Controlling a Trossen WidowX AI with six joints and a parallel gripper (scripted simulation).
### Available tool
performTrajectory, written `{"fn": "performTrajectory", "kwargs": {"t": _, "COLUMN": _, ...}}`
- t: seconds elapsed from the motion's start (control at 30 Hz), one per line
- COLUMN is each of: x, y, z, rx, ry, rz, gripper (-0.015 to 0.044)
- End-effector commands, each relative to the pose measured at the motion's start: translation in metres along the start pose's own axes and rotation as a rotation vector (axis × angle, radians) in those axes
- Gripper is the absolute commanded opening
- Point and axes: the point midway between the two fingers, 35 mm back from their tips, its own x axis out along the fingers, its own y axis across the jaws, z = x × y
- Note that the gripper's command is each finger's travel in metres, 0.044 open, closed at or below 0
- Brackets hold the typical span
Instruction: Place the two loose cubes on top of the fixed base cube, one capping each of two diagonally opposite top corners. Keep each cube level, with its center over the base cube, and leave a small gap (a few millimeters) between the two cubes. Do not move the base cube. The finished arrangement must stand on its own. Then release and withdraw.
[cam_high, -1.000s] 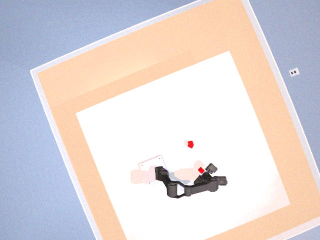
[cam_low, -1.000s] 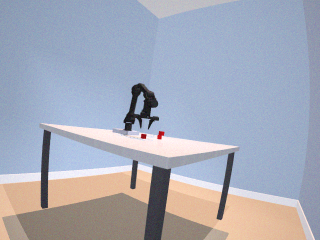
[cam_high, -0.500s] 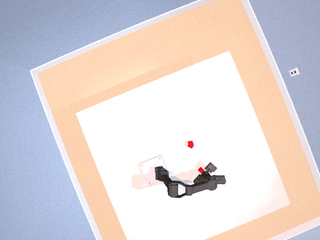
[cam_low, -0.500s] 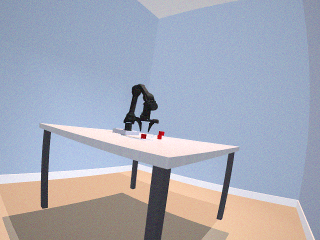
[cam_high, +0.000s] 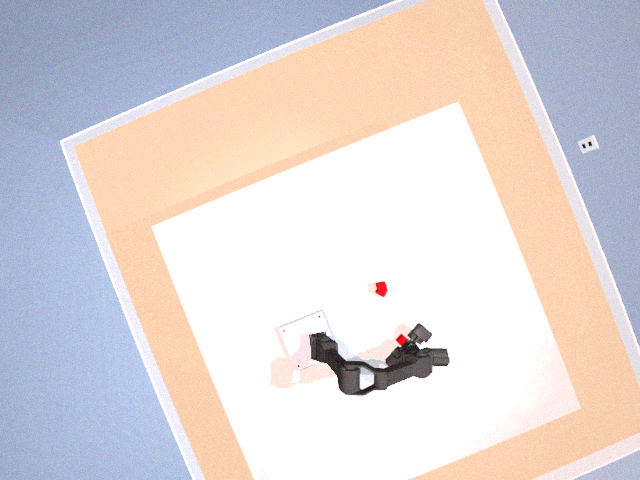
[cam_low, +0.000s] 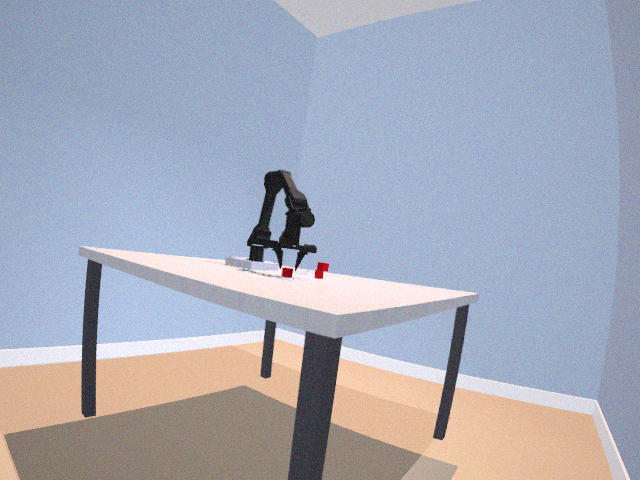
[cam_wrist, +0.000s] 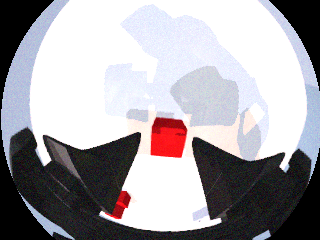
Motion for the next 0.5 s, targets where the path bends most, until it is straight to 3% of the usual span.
{"fn": "performTrajectory", "kwargs": {"t": 0.0, "x": 0.0094, "y": -0.0011, "z": -0.0018, "rx": 0.003, "ry": 0.008, "rz": -0.003, "gripper": 0.0265}}
{"fn": "performTrajectory", "kwargs": {"t": 0.07, "x": 0.0105, "y": -0.0011, "z": -0.0019, "rx": 0.003, "ry": 0.008, "rz": -0.003, "gripper": 0.0265}}
{"fn": "performTrajectory", "kwargs": {"t": 0.27, "x": 0.0105, "y": -0.0011, "z": -0.0019, "rx": 0.003, "ry": 0.008, "rz": -0.003, "gripper": 0.0107}}
{"fn": "performTrajectory", "kwargs": {"t": 0.47, "x": 0.0083, "y": -0.0006, "z": -0.0015, "rx": 0.002, "ry": 0.009, "rz": -0.002, "gripper": 0.0105}}
